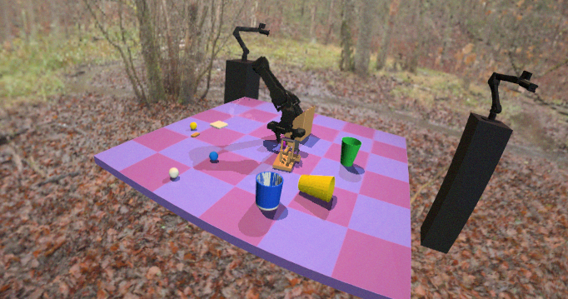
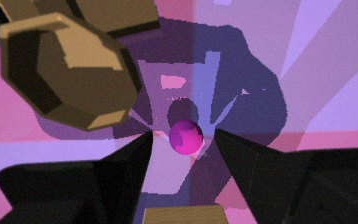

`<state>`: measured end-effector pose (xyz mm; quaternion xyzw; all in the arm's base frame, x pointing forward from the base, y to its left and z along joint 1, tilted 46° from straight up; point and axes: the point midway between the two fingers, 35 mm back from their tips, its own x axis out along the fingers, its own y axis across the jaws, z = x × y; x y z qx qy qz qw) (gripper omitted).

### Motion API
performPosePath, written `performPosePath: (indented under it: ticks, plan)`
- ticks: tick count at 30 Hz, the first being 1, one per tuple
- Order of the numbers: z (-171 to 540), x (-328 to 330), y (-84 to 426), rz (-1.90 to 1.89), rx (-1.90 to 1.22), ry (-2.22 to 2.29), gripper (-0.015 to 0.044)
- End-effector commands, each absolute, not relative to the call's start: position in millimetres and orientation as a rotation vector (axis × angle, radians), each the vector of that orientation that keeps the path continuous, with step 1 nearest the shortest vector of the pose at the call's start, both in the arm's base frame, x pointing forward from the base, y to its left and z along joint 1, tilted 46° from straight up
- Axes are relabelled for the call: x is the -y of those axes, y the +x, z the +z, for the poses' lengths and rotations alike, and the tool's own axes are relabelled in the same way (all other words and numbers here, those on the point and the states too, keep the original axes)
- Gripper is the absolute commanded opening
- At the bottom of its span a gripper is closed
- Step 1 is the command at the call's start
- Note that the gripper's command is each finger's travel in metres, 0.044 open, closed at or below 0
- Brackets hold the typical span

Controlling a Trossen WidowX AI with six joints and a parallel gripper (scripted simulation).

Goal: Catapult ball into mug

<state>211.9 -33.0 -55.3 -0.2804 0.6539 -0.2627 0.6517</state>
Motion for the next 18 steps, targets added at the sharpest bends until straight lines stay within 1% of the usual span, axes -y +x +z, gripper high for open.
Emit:
performPosePath:
  ticks: [1, 5, 11, 15, 18]
  plan:
    - [-57, 35, 211, -0.596, -1.484, -0.648, 0.0247]
    - [-57, 35, 211, -0.596, -1.484, -0.648, 0.0143]
    - [-57, 35, 211, -0.596, -1.484, -0.648, 0.0103]
    - [-53, 29, 213, -0.592, -1.484, -0.646, 0.0000]
    - [-43, 14, 216, -0.585, -1.485, -0.642, 0.0000]
